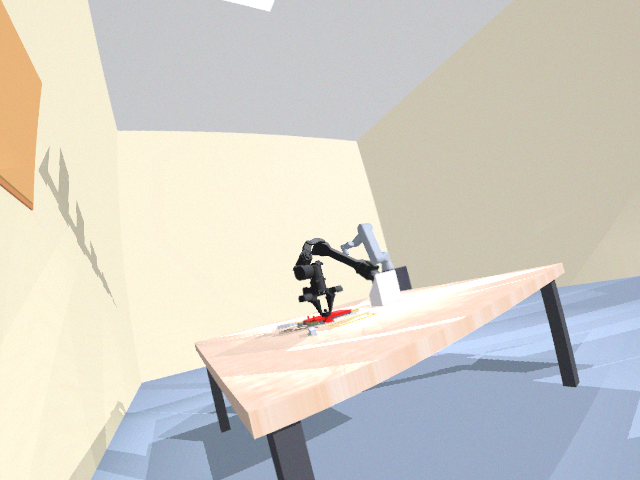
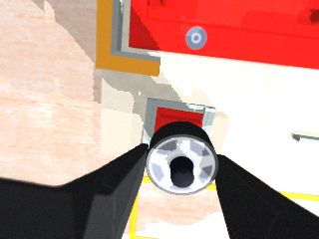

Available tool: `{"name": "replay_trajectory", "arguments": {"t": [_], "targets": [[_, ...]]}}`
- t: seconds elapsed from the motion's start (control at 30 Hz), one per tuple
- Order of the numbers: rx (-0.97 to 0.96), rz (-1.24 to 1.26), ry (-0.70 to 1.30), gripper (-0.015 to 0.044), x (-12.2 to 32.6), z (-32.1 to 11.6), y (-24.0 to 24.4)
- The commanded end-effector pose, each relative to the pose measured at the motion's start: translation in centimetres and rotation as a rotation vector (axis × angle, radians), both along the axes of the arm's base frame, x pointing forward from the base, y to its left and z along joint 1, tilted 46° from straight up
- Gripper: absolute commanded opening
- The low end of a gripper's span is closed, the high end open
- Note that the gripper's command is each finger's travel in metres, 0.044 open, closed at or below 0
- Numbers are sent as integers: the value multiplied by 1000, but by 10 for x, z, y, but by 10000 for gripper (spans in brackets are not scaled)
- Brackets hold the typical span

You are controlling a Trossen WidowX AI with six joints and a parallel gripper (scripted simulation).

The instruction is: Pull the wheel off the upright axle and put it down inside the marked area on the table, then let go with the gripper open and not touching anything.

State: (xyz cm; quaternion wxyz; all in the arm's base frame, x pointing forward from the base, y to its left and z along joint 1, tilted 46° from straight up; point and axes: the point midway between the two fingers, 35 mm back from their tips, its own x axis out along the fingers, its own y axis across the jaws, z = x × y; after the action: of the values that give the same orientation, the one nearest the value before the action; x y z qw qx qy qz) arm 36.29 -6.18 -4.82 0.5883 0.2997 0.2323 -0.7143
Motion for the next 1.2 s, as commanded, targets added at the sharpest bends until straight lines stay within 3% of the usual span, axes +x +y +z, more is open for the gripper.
{"name": "replay_trajectory", "arguments": {"t": [0.0,1.17], "targets": [[3,26,3,0,0,10,13],[2,31,0,0,2,18,21]]}}
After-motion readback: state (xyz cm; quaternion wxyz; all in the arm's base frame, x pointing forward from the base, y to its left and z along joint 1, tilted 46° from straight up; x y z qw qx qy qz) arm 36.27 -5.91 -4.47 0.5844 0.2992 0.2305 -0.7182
